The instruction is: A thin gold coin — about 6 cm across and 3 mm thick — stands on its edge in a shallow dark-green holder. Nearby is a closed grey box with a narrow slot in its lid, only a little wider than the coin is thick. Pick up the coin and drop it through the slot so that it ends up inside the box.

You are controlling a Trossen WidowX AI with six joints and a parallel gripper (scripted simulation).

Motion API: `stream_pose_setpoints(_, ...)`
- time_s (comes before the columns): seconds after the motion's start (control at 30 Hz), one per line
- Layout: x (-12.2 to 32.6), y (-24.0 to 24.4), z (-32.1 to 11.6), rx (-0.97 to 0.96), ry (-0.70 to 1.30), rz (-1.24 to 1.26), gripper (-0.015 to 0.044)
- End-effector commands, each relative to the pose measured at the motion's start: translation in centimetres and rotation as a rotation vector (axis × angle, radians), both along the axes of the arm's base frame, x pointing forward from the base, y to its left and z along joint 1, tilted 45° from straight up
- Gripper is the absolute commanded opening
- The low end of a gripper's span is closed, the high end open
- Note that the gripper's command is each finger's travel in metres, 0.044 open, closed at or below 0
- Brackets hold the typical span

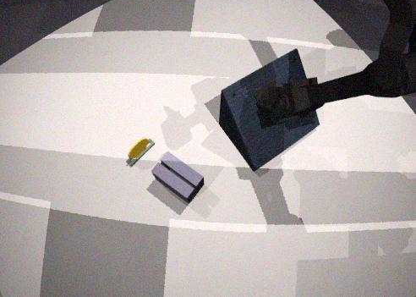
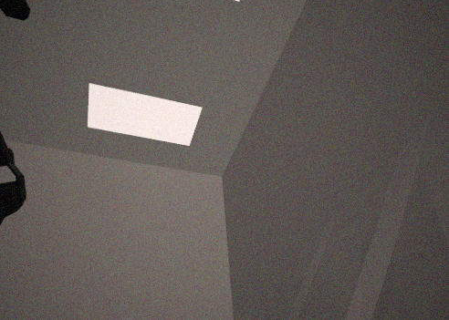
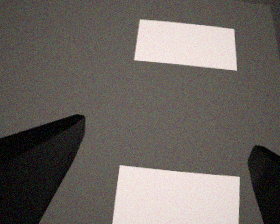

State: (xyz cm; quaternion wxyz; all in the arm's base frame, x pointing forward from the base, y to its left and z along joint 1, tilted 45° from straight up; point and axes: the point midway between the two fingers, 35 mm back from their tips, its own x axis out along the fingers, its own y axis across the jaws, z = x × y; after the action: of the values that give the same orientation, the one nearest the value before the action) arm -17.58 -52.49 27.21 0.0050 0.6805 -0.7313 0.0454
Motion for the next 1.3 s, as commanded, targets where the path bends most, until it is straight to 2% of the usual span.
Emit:
stream_pose_setpoints(0.0, 0.1, 0.0, -0.1, 0.002, -0.005, 0.003, 0.0374)
stream_pose_setpoints(0.1, 1.7, -0.5, -1.1, 0.041, -0.075, 0.043, 0.0295)
stream_pose_setpoints(0.27, 6.9, -1.6, -4.6, 0.179, -0.288, 0.152, 0.0164)
stream_pose_setpoints(0.5, 17.0, -2.1, -11.3, 0.492, -0.622, 0.279, 0.0161)
stream_pose_setpoints(0.77, 28.8, 1.4, -18.3, 0.909, -0.937, 0.291, 0.0161)
stream_pose_setpoints(1.03, 38.6, 8.9, -24.2, 1.357, -1.14, 0.124, 0.0161)
stream_pose_setpoints(1.27, 44.8, 18.4, -28.2, 1.75, -1.199, -0.218, 0.0161)
